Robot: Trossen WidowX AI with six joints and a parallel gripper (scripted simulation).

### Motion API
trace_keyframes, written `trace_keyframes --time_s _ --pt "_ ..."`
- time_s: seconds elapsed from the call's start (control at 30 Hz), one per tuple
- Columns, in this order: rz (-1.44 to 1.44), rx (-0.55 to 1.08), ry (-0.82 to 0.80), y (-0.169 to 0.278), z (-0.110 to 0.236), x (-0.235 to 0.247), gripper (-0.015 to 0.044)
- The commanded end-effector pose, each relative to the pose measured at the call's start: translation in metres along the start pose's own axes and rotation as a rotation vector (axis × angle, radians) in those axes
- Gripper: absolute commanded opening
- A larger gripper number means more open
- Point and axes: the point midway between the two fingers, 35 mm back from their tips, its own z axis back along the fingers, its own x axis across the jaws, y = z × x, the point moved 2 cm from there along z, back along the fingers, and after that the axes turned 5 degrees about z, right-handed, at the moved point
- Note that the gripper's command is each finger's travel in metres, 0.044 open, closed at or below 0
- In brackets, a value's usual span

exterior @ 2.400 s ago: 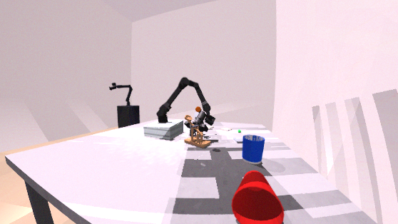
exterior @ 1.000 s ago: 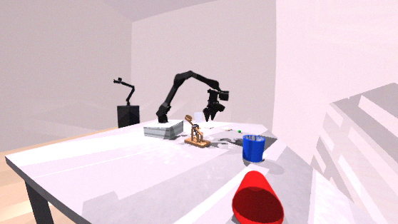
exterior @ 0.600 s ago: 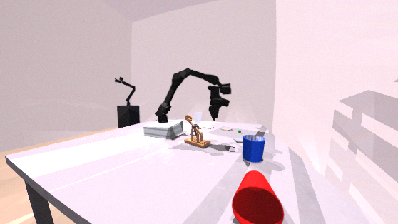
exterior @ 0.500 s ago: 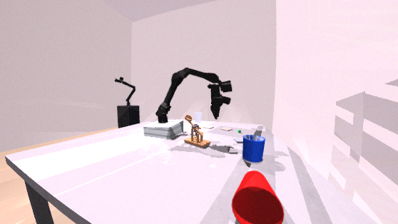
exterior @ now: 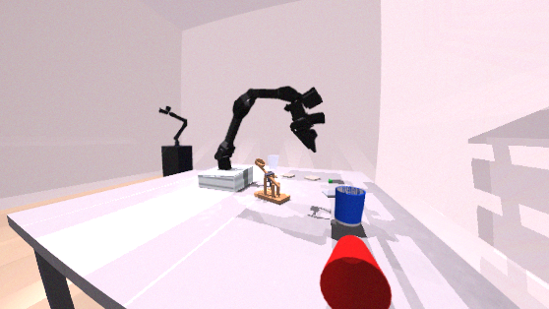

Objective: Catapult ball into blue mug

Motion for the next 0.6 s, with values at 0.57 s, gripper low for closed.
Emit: trace_keyframes --time_s 0.57 --pt "-0.289 -0.215 0.0 -0.038 0.02 -0.07 0.044"
